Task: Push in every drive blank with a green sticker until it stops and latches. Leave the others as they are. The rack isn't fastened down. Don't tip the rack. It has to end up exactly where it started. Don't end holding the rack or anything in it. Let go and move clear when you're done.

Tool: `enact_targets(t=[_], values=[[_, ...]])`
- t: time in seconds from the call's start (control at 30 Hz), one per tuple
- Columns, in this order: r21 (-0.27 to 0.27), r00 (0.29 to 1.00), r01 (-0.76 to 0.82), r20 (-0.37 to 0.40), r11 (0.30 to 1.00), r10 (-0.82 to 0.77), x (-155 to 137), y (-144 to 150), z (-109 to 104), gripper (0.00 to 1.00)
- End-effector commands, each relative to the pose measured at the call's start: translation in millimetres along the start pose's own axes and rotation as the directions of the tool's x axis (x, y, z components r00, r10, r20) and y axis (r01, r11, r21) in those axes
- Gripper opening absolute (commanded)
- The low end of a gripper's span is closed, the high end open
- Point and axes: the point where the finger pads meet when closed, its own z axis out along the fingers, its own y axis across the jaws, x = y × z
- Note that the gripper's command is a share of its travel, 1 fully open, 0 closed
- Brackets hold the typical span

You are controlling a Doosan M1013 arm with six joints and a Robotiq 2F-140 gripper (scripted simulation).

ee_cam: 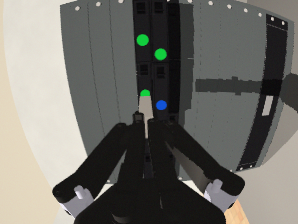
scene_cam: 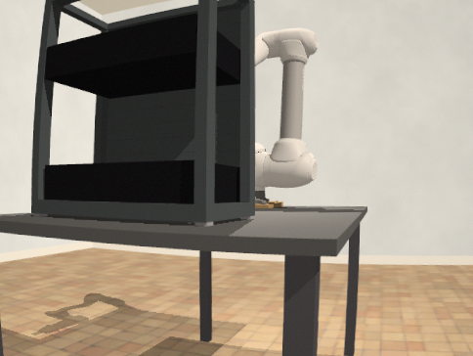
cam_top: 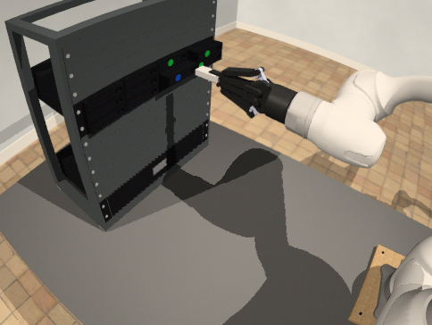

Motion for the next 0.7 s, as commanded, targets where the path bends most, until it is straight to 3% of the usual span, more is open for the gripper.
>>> enact_targets(t=[0.0,0.27,0.67], values=[[0.000,1.000,0.000,0.000,1.000,0.000,1,0,0,0.00],[0.000,1.000,0.000,0.000,1.000,0.000,15,4,0,0.00],[0.000,1.000,0.000,0.000,1.000,0.000,79,20,0,0.00]])
